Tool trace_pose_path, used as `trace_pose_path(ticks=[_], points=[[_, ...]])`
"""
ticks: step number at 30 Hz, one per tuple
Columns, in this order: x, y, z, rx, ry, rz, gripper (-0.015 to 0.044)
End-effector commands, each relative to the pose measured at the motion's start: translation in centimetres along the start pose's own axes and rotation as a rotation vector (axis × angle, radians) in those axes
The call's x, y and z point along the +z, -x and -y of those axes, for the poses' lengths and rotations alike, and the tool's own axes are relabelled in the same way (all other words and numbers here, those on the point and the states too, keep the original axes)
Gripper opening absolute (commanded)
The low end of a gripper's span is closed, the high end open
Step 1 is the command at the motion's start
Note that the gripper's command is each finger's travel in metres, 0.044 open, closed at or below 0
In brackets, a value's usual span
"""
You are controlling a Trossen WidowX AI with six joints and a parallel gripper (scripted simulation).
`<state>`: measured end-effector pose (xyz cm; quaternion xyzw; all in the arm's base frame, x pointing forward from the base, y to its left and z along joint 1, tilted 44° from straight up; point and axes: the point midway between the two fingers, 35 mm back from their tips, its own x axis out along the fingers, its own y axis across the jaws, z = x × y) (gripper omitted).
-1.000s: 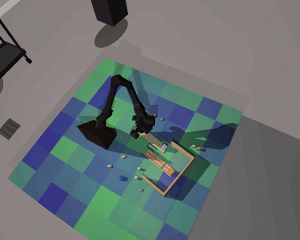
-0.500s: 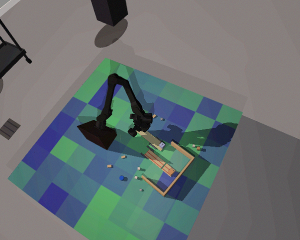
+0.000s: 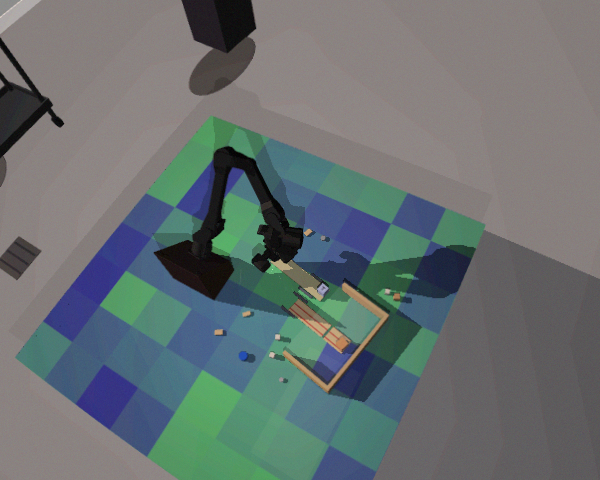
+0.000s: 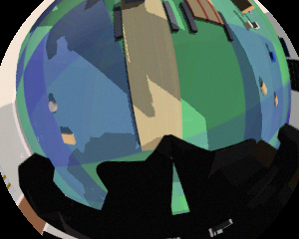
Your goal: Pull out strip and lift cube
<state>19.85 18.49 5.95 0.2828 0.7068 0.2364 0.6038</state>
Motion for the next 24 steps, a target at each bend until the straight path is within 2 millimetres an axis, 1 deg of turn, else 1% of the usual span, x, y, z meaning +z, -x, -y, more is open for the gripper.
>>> trace_pose_path(ticks=[1,4,5,8,21,24], points=[[0.4,2.6,-0.6,0.013,0.015,0.013,0.0],[0.4,2.6,-0.6,0.013,0.015,0.013,0.0],[0.6,2.6,-0.6,0.013,0.014,0.013,0.0026],[2.1,2.5,-0.6,0.013,0.007,0.013,0.0105],[7.1,3.3,-1.0,0.013,0.006,0.015,0.044],[8.2,3.4,-1.0,0.013,0.006,0.016,0.044]])
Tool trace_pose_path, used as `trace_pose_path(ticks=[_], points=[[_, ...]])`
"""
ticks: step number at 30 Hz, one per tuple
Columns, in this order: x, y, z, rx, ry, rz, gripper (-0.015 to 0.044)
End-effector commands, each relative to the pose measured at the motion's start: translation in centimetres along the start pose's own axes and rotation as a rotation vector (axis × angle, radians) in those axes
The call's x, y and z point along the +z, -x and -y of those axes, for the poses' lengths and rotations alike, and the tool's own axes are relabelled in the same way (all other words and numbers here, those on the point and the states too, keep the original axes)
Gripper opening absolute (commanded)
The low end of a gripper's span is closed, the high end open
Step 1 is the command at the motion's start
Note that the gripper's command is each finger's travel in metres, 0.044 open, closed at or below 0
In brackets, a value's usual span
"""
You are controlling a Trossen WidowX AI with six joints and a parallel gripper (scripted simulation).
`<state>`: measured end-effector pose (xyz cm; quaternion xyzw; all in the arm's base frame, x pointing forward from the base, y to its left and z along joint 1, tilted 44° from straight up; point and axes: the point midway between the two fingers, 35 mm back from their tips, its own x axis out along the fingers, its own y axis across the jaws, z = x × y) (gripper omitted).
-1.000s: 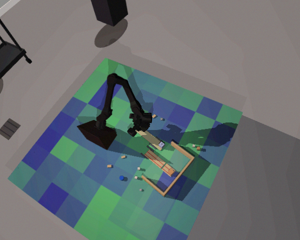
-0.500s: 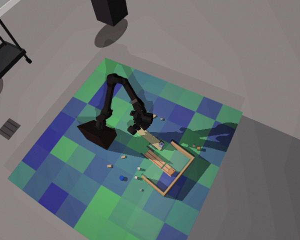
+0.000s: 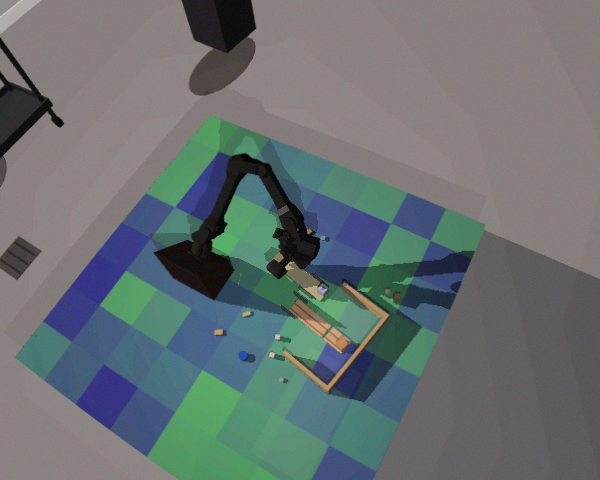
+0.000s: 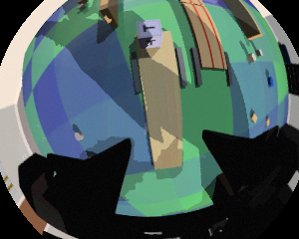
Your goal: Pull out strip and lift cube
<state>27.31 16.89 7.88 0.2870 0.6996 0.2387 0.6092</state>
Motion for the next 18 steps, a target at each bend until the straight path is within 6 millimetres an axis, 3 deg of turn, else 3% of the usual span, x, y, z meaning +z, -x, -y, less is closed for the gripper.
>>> trace_pose_path(ticks=[1,18], points=[[1.5,0.2,0.0,0.003,0.002,-0.001,0.044],[7.9,1.0,-0.5,0.002,0.004,0.001,0.044]])
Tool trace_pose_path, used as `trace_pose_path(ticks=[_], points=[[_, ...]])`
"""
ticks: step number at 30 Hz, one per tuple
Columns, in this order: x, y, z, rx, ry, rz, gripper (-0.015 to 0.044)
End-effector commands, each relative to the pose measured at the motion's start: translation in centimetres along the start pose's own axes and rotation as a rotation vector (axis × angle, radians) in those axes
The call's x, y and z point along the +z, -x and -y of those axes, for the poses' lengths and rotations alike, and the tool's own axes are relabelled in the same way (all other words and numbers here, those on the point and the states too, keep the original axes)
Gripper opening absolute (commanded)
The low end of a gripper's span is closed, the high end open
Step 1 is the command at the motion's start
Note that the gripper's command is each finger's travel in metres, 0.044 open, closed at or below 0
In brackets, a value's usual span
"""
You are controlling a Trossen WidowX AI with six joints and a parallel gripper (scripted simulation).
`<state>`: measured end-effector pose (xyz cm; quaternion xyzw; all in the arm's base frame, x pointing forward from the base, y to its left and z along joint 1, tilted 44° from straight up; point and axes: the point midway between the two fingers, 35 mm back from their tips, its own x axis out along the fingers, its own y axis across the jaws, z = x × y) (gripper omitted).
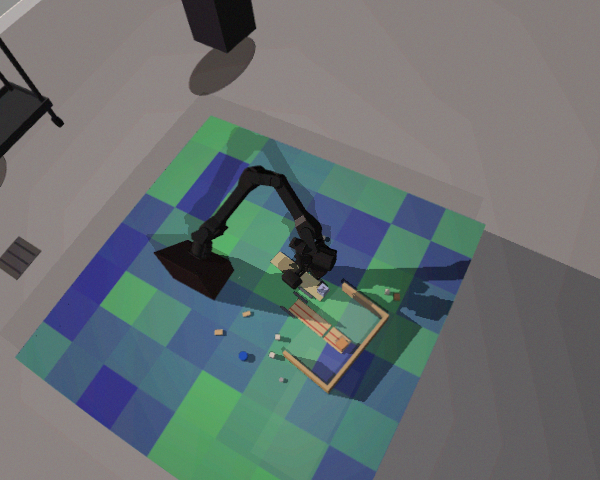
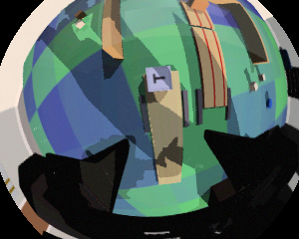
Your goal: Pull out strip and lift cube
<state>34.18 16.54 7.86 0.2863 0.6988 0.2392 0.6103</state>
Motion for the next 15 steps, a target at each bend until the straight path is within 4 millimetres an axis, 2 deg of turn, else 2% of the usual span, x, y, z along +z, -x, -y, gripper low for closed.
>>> trace_pose_path(ticks=[1,15], points=[[1.5,0.1,0.0,0.003,0.002,-0.001,0.044],[6.6,0.7,-0.2,0.003,0.003,0.001,0.044]])
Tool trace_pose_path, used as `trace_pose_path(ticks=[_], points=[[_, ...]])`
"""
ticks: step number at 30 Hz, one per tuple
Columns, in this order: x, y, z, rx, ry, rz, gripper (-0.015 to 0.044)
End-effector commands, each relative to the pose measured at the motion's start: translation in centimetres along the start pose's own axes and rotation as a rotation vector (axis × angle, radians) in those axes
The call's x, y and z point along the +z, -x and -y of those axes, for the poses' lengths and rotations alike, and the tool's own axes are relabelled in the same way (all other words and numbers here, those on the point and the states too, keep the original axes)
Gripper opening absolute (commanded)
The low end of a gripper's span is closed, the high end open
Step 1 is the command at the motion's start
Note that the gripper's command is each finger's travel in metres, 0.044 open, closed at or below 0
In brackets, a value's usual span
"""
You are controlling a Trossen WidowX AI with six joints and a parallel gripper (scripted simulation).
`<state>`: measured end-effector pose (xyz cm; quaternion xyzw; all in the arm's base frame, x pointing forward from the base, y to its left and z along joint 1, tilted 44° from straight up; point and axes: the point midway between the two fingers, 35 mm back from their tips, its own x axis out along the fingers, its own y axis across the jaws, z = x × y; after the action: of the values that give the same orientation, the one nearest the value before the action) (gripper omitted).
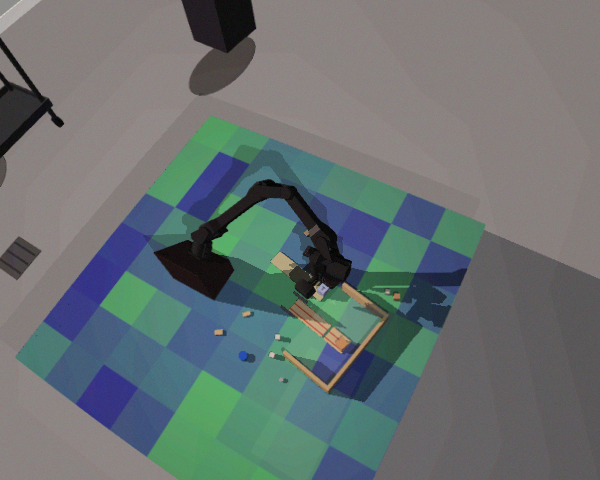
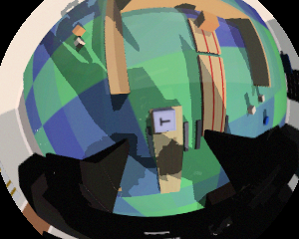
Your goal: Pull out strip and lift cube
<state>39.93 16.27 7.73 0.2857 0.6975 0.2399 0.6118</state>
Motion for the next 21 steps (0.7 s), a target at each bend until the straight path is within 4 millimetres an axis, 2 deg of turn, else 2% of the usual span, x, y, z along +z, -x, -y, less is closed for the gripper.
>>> trace_pose_path(ticks=[1,8,21], points=[[1.0,0.0,0.1,0.003,0.0,-0.002,0.044],[1.1,-0.8,0.1,0.002,0.0,-0.001,0.0256],[1.1,-2.9,0.1,0.003,0.0,-0.002,0.025]])
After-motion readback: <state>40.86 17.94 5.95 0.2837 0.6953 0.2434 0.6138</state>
